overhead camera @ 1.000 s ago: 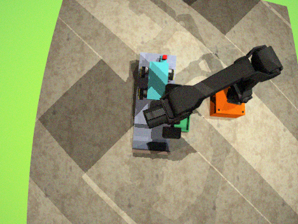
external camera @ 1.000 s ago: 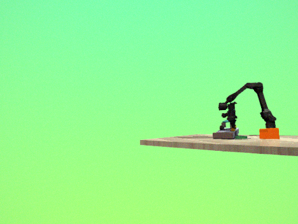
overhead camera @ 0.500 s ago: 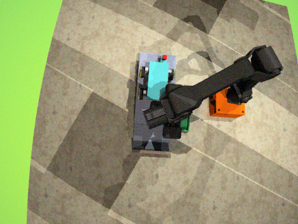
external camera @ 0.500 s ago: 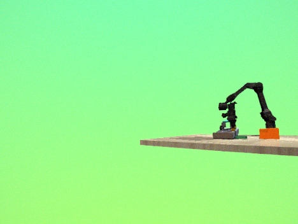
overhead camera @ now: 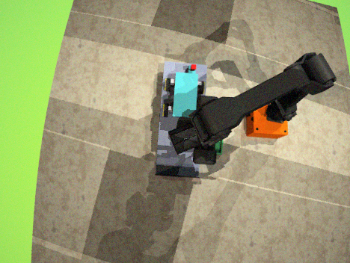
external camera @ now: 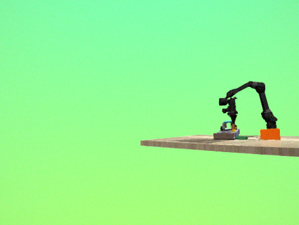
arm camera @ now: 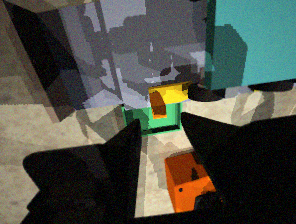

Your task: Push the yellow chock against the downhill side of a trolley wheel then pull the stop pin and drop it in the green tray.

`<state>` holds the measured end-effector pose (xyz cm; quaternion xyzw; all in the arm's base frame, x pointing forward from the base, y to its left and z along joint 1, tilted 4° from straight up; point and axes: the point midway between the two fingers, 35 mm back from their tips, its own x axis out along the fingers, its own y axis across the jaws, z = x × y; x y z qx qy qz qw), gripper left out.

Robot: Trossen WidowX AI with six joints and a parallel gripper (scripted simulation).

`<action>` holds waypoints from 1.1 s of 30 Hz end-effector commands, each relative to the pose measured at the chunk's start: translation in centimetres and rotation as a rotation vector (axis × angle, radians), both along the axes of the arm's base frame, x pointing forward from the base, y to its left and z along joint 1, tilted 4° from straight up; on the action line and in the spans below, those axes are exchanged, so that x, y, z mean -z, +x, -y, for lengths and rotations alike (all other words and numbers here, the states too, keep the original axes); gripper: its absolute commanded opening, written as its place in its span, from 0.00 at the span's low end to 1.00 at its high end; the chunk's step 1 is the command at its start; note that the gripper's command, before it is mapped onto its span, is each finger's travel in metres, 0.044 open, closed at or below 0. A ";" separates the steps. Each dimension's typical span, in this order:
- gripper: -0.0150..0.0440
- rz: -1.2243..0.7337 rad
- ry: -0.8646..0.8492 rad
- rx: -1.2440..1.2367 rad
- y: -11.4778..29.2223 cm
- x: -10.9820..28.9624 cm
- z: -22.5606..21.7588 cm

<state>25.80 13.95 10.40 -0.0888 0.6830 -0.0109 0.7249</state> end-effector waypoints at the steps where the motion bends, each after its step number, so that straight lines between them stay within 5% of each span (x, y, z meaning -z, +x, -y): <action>1: 0.58 0.014 0.004 0.004 0.0 -1.3 -0.1; 6: 0.75 0.002 0.001 0.000 0.0 -0.6 -0.1; 10: 0.58 0.007 0.030 -0.088 -0.3 -2.0 0.5; 33: 0.58 -0.104 -0.165 -0.908 4.3 -4.8 9.8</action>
